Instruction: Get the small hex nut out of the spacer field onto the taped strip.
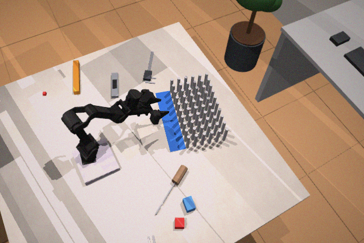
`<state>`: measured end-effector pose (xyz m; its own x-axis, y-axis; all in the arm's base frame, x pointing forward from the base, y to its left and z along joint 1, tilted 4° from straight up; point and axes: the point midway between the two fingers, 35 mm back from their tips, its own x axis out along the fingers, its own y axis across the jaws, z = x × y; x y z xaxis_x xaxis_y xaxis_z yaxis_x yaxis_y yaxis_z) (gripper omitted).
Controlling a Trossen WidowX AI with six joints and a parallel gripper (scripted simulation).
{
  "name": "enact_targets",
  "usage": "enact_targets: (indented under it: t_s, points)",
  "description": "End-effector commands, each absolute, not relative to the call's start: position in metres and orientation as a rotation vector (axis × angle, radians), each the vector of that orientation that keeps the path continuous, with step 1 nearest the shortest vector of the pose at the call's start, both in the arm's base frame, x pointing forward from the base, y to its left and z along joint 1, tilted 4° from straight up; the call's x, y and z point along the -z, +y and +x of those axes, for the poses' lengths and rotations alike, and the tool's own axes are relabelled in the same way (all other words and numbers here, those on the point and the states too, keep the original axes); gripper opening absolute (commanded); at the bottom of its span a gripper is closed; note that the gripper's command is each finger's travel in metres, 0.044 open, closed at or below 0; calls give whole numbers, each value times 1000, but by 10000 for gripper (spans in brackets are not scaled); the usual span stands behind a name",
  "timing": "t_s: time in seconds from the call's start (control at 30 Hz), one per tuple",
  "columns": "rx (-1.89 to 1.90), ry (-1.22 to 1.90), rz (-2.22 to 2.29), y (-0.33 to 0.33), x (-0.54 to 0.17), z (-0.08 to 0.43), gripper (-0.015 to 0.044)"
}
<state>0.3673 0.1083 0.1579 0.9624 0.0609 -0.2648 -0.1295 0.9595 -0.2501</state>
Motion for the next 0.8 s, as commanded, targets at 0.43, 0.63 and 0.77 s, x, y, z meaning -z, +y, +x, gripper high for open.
enact_targets:
  t_s: [0.43,0.63,0.77]
  points:
    - [341,536,358,-23,-167,436,440]
    - [620,651,760,-82,-153,444,440]
    - [737,637,947,-119,-147,437,440]
